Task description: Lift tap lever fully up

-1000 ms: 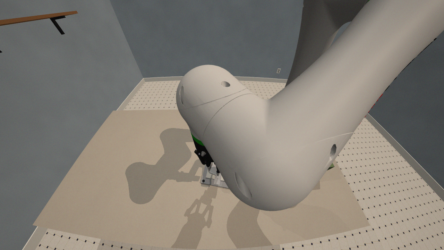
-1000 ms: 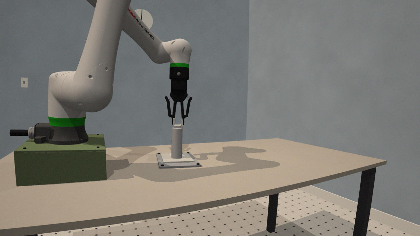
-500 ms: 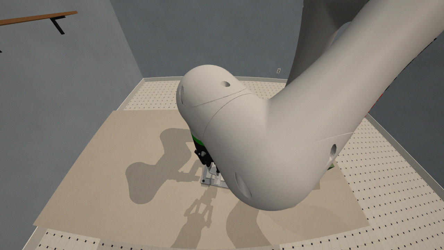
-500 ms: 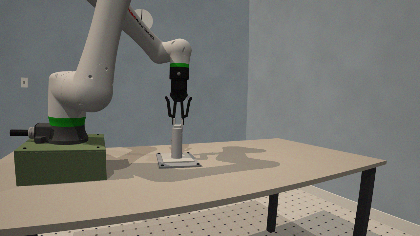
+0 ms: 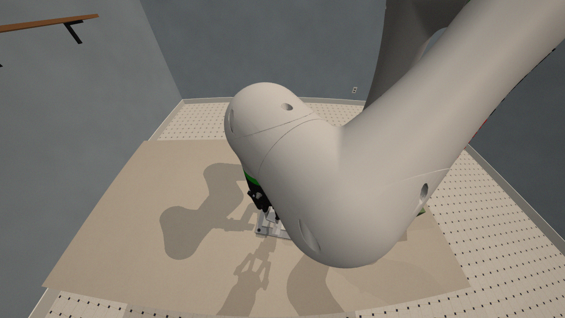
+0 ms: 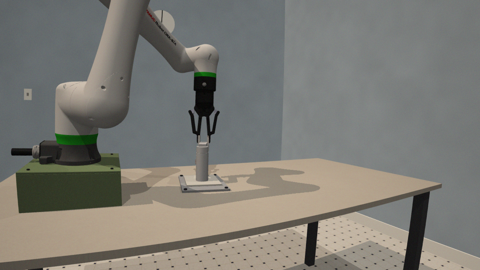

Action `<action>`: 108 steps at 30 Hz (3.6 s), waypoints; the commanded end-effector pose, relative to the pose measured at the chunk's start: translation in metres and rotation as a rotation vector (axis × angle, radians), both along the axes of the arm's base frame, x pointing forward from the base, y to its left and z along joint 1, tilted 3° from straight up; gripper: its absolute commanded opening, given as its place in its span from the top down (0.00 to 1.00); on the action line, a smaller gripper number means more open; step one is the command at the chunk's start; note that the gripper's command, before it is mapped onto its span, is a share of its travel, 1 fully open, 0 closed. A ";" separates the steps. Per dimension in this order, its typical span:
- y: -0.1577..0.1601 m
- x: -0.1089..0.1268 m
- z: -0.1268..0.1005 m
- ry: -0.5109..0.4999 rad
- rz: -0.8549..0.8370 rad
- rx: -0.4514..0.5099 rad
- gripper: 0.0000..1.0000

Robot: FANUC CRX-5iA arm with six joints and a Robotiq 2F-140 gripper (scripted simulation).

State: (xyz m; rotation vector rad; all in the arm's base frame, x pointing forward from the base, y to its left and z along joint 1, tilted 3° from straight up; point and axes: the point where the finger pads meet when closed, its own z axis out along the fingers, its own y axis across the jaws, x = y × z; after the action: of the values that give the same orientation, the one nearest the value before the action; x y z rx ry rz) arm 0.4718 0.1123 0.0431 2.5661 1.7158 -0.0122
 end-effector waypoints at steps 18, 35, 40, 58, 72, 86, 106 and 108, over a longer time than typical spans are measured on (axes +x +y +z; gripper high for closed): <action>0.000 0.000 0.000 0.000 0.000 0.000 1.00; 0.000 0.000 0.000 0.000 0.000 0.000 1.00; 0.000 0.000 0.001 0.000 0.000 0.000 1.00; -0.008 -0.005 0.029 0.000 0.000 0.000 1.00; -0.010 -0.005 0.031 0.000 0.000 0.000 1.00; -0.010 -0.005 0.031 0.000 0.000 0.000 1.00; -0.010 -0.006 0.032 0.000 0.000 0.000 1.00; -0.010 -0.006 0.032 0.000 0.000 0.000 1.00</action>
State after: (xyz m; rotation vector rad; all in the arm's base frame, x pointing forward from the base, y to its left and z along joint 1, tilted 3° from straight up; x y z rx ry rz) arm 0.4661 0.1023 0.0750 2.5665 1.7161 -0.0118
